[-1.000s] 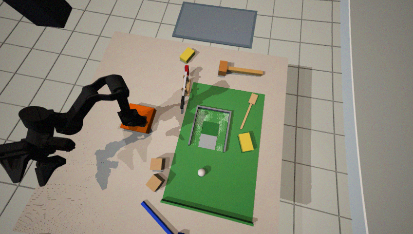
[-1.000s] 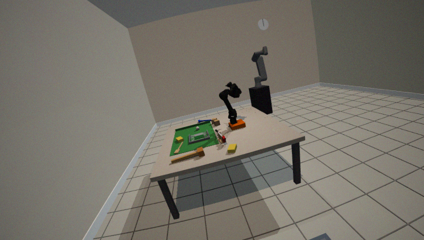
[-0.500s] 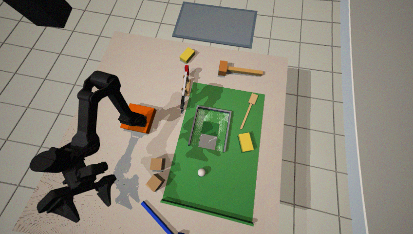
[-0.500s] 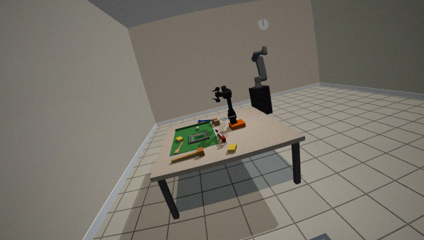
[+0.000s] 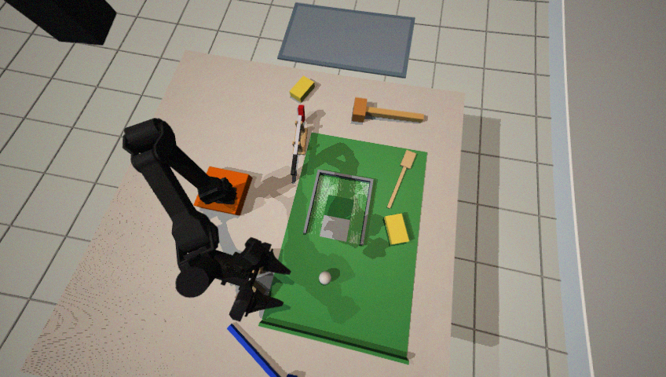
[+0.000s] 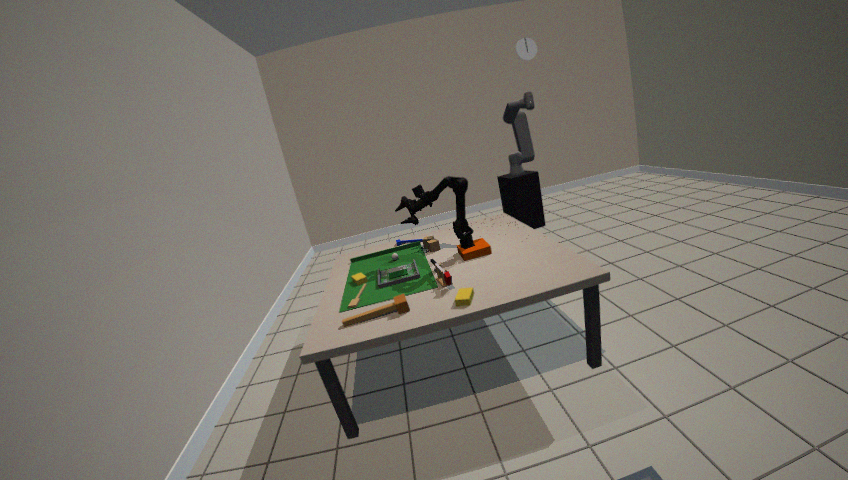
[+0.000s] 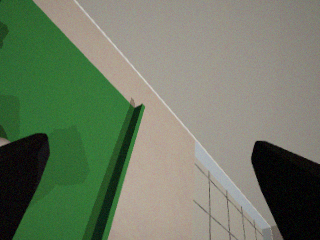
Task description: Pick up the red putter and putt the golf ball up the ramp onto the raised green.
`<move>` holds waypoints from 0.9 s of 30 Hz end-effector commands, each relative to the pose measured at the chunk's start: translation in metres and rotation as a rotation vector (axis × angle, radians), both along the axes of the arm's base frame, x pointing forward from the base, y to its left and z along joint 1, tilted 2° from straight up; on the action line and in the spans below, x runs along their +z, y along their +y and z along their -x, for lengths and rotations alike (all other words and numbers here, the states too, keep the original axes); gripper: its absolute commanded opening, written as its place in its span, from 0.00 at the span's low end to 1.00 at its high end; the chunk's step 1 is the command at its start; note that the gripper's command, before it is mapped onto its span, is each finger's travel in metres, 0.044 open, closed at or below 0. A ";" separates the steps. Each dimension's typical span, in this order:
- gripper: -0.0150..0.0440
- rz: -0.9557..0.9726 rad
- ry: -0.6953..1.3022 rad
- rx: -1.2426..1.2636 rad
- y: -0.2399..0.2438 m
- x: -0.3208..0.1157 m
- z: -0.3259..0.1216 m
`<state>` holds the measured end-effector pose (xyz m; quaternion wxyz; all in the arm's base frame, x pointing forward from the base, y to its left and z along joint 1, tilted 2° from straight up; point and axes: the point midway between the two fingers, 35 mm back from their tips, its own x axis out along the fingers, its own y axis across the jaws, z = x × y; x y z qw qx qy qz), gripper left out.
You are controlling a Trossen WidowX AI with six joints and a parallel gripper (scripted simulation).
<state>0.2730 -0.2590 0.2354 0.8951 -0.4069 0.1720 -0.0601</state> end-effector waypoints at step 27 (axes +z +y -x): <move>1.00 0.089 1.129 0.976 0.385 -0.133 0.036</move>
